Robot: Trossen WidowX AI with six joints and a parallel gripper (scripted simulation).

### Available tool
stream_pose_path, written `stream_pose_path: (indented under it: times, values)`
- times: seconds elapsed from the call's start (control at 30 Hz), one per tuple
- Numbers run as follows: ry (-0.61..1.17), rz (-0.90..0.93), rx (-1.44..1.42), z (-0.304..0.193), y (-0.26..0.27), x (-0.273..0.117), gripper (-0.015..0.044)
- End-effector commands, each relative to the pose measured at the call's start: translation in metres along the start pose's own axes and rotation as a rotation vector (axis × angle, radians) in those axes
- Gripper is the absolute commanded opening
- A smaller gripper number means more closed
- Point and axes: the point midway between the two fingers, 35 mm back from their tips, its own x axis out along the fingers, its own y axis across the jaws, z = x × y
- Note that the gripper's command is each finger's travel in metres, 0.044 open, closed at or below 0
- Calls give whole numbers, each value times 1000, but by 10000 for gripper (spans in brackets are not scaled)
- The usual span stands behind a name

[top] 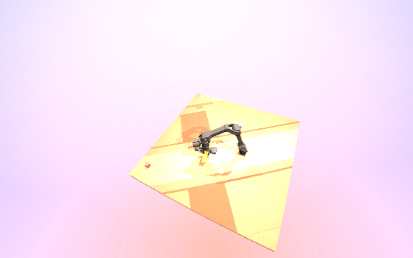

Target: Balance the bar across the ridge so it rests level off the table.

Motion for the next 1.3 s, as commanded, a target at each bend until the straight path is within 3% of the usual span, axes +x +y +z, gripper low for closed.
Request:
stream_pose_path:
  times: [0.0, 1.27]
  values:
    - [2, -1, 1, 0, 0, 1, 0]
    - [2, -2, 1, -1, 0, 4, 0]
